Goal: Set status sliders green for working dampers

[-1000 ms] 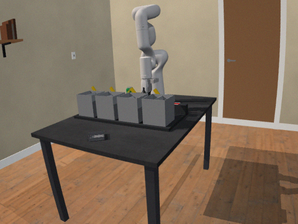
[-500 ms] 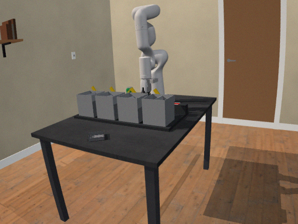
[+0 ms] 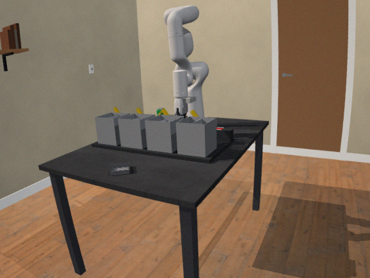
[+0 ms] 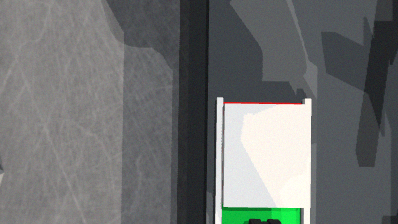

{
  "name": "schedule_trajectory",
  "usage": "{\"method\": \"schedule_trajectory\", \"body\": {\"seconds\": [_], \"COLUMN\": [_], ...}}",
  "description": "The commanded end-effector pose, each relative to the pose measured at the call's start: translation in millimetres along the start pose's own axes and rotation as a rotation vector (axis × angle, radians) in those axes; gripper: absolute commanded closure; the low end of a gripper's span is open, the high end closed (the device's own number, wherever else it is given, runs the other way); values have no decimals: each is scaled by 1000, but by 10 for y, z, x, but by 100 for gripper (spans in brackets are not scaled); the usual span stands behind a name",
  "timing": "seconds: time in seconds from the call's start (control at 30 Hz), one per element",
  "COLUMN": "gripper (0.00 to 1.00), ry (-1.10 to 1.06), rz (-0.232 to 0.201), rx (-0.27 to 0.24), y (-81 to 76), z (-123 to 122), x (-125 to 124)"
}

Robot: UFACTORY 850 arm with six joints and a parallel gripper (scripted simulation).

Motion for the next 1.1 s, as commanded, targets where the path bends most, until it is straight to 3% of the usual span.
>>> {"method": "schedule_trajectory", "body": {"seconds": [0.0, 1.07], "gripper": [100, 100], "ry": [0, 0], "rz": [2, 2], "rx": [1, 1], "y": [-25, -383], "z": [1, 1], "x": [7, 9]}}
Point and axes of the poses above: the point where the finger pads meet when closed, its own y axis out along the fingers, its own x axis across the jaws, z = x × y, the point moved 5 cm from there along -y, back along the fingers, and after that the axes turned 4 degrees about -y, right-handed, at the moved point
